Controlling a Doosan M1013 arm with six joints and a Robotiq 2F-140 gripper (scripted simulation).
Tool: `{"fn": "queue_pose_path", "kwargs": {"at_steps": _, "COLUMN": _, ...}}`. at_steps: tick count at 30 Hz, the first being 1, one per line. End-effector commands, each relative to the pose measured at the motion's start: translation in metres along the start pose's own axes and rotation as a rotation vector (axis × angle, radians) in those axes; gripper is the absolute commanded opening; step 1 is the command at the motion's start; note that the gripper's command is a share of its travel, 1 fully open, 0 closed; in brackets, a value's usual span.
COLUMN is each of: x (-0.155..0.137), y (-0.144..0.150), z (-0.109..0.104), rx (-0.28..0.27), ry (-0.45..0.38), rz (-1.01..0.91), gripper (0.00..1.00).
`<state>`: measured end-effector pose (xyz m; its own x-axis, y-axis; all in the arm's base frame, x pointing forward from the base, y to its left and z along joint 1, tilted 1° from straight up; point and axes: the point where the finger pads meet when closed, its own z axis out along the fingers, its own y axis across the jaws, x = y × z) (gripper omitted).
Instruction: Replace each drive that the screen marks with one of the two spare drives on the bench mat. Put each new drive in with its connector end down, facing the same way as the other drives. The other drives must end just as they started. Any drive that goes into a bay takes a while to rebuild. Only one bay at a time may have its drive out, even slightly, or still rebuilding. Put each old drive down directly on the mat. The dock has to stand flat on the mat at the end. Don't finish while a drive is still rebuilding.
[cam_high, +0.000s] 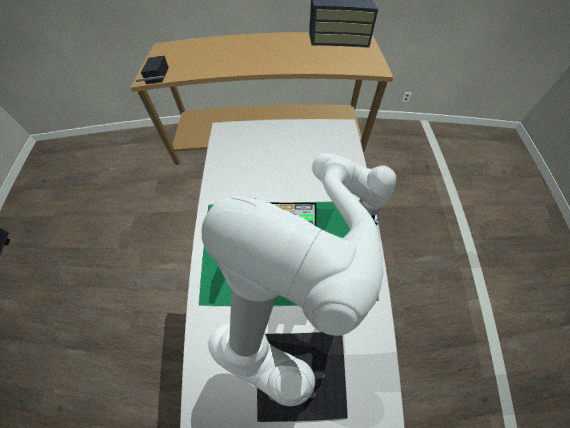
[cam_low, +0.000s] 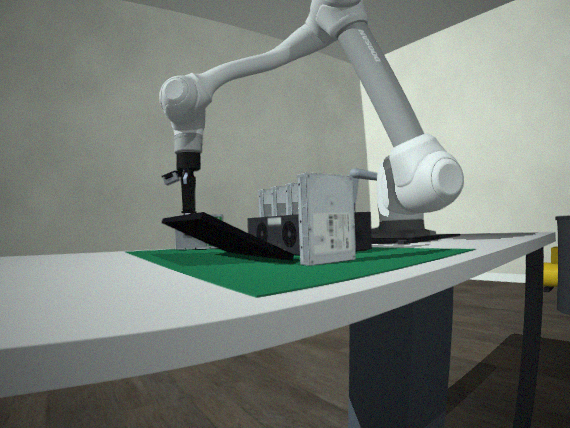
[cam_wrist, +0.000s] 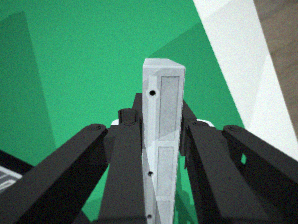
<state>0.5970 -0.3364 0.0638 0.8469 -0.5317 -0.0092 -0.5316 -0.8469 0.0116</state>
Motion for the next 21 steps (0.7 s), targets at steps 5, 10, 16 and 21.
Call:
{"fn": "queue_pose_path", "kwargs": {"at_steps": 5, "x": 0.0004, "y": -0.0001, "z": -0.0012, "rx": 0.000, "ry": 0.001, "rz": 0.000, "gripper": 0.24}}
{"fn": "queue_pose_path", "kwargs": {"at_steps": 10, "x": 0.0004, "y": -0.0001, "z": -0.0015, "rx": 0.000, "ry": 0.001, "rz": 0.000, "gripper": 0.10}}
{"fn": "queue_pose_path", "kwargs": {"at_steps": 16, "x": 0.0004, "y": -0.0001, "z": -0.0015, "rx": 0.000, "ry": 0.001, "rz": 0.000, "gripper": 0.10}}
{"fn": "queue_pose_path", "kwargs": {"at_steps": 21, "x": 0.0004, "y": -0.0001, "z": -0.0015, "rx": 0.000, "ry": 0.001, "rz": 0.000, "gripper": 0.10}}
